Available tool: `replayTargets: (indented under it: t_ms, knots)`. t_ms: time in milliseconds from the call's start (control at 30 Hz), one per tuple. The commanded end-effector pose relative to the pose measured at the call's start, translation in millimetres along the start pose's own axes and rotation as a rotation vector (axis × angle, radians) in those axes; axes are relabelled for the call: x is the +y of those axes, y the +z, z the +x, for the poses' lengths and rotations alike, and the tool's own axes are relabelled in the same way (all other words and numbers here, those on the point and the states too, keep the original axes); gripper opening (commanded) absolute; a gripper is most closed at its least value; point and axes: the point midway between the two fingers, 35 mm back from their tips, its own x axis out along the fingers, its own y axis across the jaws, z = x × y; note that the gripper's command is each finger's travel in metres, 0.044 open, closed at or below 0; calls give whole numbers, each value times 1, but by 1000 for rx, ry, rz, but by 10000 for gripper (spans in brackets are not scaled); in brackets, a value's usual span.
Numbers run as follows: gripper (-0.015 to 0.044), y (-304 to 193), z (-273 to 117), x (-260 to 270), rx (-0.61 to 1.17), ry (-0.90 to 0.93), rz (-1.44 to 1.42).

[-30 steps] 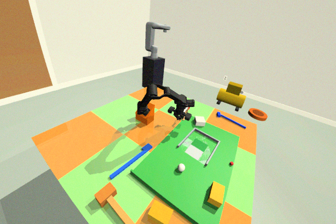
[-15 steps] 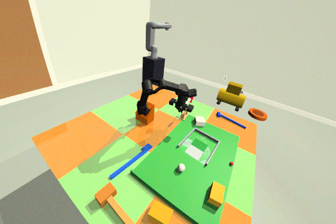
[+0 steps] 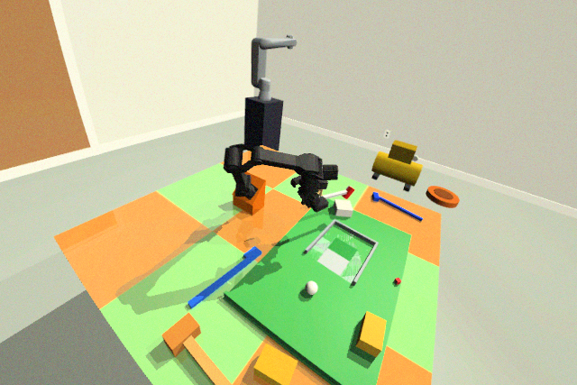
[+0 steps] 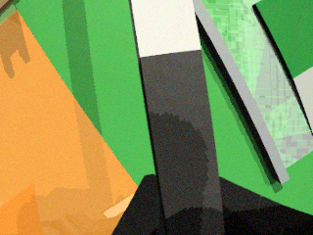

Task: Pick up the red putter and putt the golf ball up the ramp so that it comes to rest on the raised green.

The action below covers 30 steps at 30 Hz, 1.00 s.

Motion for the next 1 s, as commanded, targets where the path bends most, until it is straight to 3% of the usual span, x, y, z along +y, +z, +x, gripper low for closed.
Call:
replayTargets:
  t_ms: [0, 500, 967]
  knots:
    - [0, -22, -11, -20, 2, -21, 137]
    - [0, -140, -42, -69, 64, -104, 697]
    - [0, -254, -70, -69, 140, -209, 1189]
